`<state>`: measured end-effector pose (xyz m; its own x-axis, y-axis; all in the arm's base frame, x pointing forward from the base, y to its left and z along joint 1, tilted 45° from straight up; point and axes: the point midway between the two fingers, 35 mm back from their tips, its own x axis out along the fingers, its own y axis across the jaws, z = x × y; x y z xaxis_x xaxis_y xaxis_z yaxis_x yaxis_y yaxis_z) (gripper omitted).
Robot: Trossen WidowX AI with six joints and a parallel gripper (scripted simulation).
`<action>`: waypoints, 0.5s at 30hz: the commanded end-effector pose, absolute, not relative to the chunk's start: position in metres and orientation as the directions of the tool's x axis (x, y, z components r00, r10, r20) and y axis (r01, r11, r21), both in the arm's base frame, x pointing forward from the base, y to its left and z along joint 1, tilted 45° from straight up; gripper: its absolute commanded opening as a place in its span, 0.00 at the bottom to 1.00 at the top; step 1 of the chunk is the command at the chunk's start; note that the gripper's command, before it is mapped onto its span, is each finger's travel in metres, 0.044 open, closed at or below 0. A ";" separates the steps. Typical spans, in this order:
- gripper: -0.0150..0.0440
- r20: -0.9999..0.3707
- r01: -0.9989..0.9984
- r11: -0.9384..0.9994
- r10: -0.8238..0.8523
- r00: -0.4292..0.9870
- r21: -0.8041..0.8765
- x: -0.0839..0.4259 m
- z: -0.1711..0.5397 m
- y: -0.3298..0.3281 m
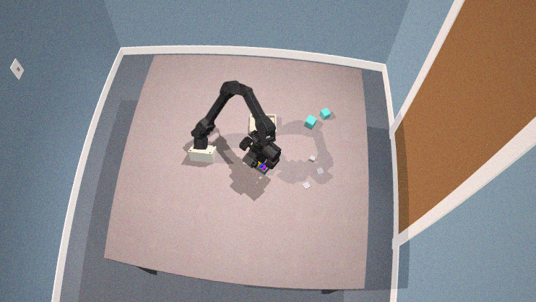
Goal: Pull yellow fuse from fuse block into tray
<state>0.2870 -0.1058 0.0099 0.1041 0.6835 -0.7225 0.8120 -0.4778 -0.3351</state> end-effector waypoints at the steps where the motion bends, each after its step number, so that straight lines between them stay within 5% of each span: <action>1: 0.36 -0.719 0.810 -0.479 0.687 0.105 -0.339 0.288 0.007 -0.102; 15: 0.36 -0.719 0.810 -0.478 0.687 0.105 -0.339 0.288 -0.003 -0.093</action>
